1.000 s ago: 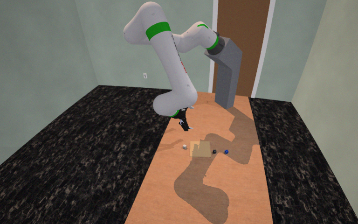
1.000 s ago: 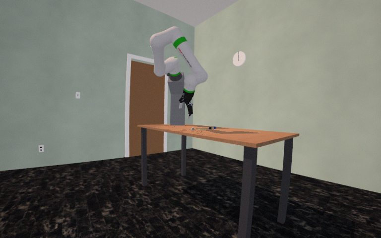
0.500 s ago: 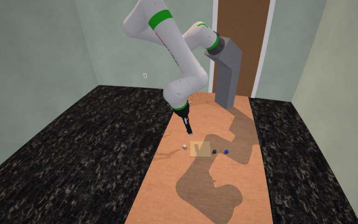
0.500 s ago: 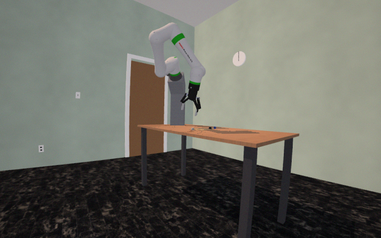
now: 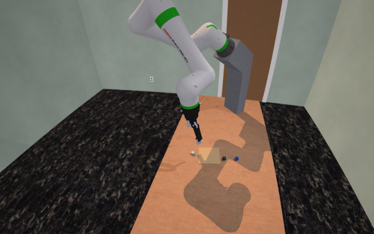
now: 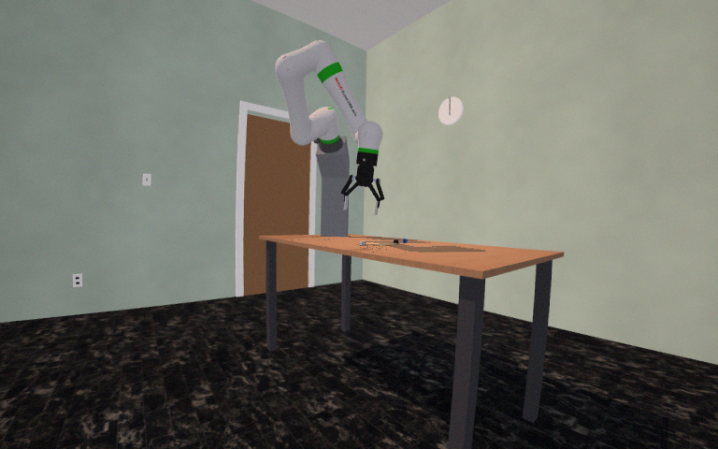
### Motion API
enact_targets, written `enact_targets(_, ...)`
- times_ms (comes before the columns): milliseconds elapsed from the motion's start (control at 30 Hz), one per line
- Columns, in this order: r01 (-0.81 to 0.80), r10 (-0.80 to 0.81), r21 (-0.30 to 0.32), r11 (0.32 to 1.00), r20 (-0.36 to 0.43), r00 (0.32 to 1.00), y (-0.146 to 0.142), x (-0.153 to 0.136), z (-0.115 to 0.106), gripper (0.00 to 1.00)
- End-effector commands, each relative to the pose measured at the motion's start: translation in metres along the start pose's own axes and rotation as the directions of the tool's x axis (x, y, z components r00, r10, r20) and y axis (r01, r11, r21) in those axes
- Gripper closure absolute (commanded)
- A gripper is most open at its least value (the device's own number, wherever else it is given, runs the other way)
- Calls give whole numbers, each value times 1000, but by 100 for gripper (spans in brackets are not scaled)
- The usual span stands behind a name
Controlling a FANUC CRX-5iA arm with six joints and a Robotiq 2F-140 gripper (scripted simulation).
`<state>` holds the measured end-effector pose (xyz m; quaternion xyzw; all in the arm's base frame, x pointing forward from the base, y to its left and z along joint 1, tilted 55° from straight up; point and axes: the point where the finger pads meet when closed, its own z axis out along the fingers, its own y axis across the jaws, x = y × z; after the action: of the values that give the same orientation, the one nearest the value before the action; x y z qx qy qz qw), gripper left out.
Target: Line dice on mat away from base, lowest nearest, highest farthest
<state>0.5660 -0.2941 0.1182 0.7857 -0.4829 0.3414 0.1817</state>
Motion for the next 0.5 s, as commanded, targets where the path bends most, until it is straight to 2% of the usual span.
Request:
enact_targets(0,37,-35,38,999,-54,998,-6,9,-1,0)
enact_targets(133,97,-89,74,993,-97,991,-14,15,-5,0)
enact_targets(467,166,-148,112,980,-154,977,-25,25,-9,0)
